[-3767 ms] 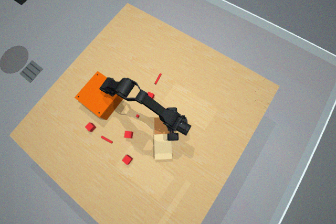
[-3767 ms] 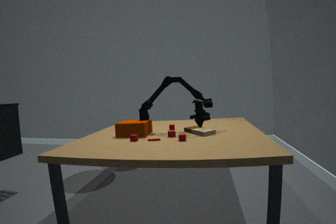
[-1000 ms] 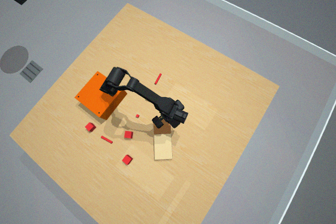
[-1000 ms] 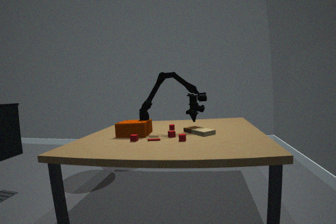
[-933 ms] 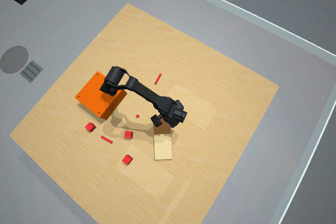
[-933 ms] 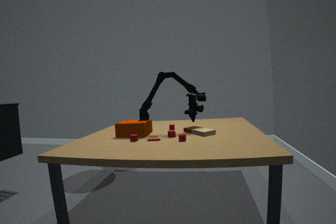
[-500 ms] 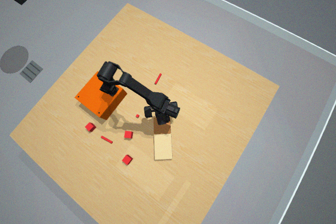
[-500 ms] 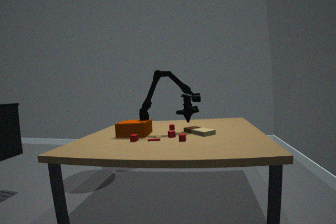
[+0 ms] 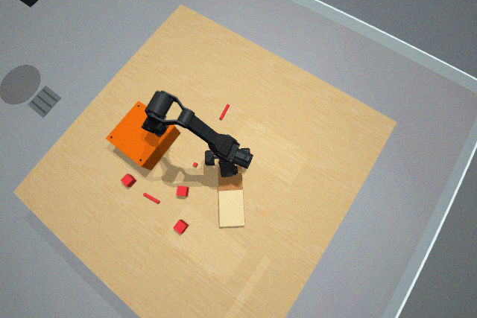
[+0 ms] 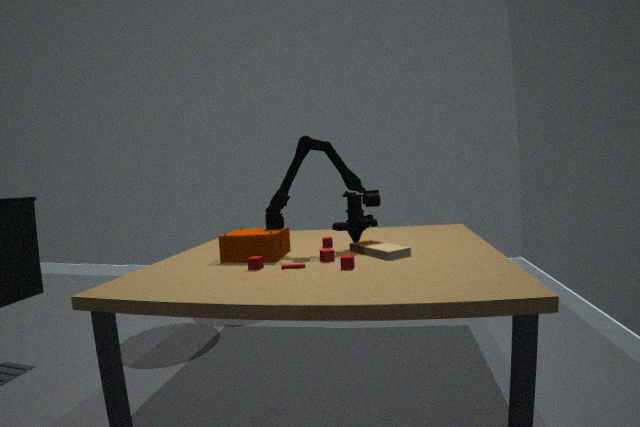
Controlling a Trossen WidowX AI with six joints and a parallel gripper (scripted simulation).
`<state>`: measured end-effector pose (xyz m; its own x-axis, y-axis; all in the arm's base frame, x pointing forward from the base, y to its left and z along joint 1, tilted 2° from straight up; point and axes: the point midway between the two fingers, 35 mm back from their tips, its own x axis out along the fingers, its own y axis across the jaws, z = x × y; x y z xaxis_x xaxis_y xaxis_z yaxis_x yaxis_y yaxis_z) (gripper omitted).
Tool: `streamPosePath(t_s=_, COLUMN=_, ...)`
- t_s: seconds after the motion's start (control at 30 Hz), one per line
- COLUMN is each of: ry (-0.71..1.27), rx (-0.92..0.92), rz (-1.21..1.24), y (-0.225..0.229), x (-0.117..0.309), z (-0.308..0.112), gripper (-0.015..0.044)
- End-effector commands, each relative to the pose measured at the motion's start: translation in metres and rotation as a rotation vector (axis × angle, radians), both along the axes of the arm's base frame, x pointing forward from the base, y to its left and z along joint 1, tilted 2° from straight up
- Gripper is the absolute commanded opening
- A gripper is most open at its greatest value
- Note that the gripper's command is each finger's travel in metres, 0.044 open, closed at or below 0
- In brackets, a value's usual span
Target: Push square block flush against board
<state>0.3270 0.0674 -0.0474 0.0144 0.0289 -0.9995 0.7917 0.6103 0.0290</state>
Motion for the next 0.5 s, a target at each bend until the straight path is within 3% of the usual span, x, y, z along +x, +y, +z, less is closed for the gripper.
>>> streamPosePath(t_s=0.0, ry=-0.004, rx=0.0, rz=-0.007, y=0.0001, x=-0.0001, z=-0.0074, gripper=0.0)
streamPosePath(t_s=0.47, ry=-0.005, rx=-0.001, rz=-0.007, y=-0.0081, x=0.0074, z=-0.0072, gripper=0.0)
